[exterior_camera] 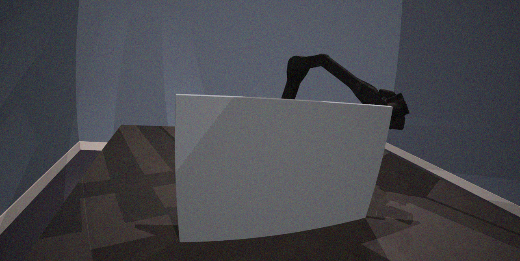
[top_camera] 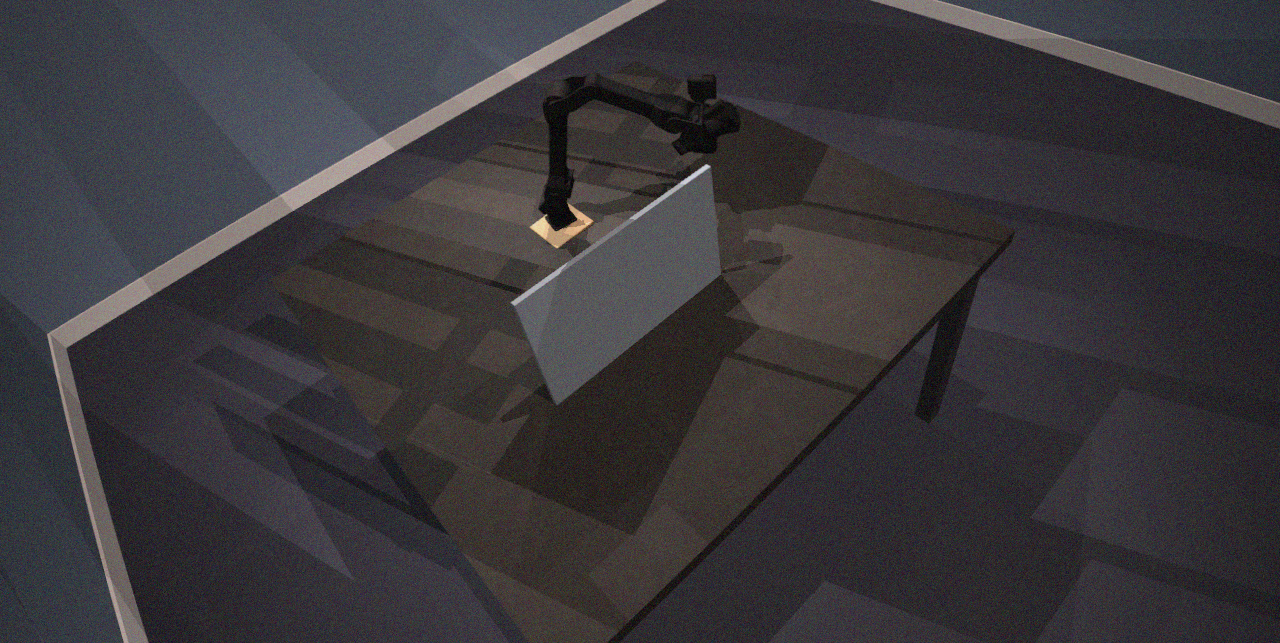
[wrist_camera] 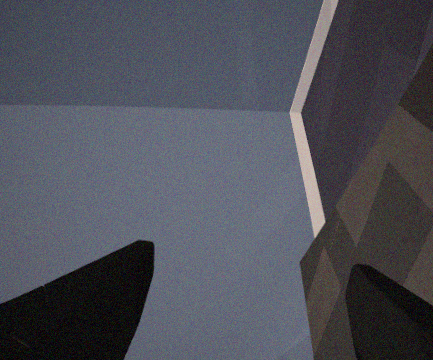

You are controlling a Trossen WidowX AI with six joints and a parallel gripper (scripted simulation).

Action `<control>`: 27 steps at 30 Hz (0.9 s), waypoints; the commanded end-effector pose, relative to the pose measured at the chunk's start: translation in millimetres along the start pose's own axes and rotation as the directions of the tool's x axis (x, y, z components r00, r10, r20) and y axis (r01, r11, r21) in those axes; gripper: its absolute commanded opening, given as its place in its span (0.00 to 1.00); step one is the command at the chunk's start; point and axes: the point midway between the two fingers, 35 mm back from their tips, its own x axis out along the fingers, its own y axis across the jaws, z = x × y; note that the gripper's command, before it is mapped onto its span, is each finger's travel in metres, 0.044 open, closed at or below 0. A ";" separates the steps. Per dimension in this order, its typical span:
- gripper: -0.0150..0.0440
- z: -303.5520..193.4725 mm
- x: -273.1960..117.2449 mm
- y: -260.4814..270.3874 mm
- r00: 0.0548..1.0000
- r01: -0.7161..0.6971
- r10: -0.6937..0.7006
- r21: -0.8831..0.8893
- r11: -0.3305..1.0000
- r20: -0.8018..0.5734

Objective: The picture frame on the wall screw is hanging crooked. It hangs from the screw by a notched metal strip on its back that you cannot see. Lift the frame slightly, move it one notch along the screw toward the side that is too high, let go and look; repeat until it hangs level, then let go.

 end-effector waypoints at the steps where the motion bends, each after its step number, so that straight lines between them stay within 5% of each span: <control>1: 0.69 5.5 -70.2 9.0 0.980 -0.008 0.009 -0.006 1.000 0.200; 12: 0.69 -38.6 -240.8 13.4 0.713 -0.007 0.012 -0.010 1.000 0.701; 20: 0.69 -108.4 -318.6 8.3 0.368 0.016 -0.007 0.001 1.000 0.930; 27: 0.69 -173.7 -354.0 -1.6 0.018 0.055 -0.033 0.032 0.998 0.999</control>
